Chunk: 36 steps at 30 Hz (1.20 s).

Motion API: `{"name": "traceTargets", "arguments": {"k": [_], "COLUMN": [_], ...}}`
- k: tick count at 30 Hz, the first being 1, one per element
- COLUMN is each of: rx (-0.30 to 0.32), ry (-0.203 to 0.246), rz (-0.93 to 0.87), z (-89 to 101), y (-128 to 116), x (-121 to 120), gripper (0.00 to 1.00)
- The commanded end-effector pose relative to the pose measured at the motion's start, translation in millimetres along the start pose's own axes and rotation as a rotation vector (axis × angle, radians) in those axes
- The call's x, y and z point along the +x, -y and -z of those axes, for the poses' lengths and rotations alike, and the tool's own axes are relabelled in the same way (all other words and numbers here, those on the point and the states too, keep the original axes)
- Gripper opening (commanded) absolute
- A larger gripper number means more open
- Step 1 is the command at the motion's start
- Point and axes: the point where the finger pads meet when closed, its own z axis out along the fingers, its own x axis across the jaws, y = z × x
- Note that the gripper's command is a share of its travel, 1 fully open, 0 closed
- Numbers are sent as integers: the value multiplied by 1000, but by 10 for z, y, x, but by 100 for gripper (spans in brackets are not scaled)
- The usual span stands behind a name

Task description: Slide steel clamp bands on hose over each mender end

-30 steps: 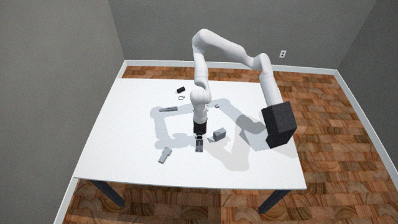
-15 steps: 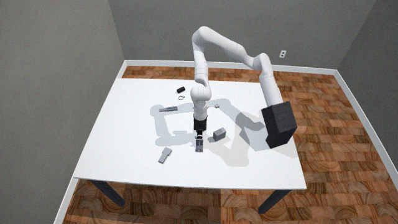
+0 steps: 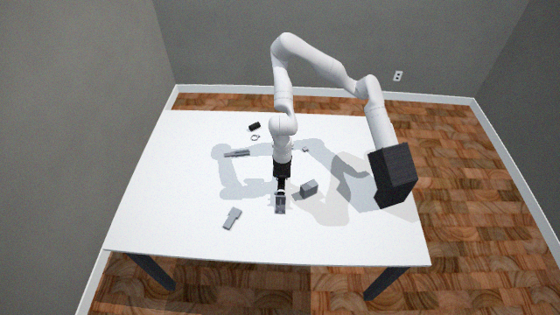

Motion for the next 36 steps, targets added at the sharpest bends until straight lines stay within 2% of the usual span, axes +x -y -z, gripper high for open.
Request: {"name": "traceTargets", "arguments": {"k": [1,13,36], "rx": [-2,-2,-2], "ry": [0,0,0], "rz": [-4,-4,-4], "z": [15,14,14], "y": [91,393,731], "x": [-10,-8,-7], "gripper": [75,75,75]}}
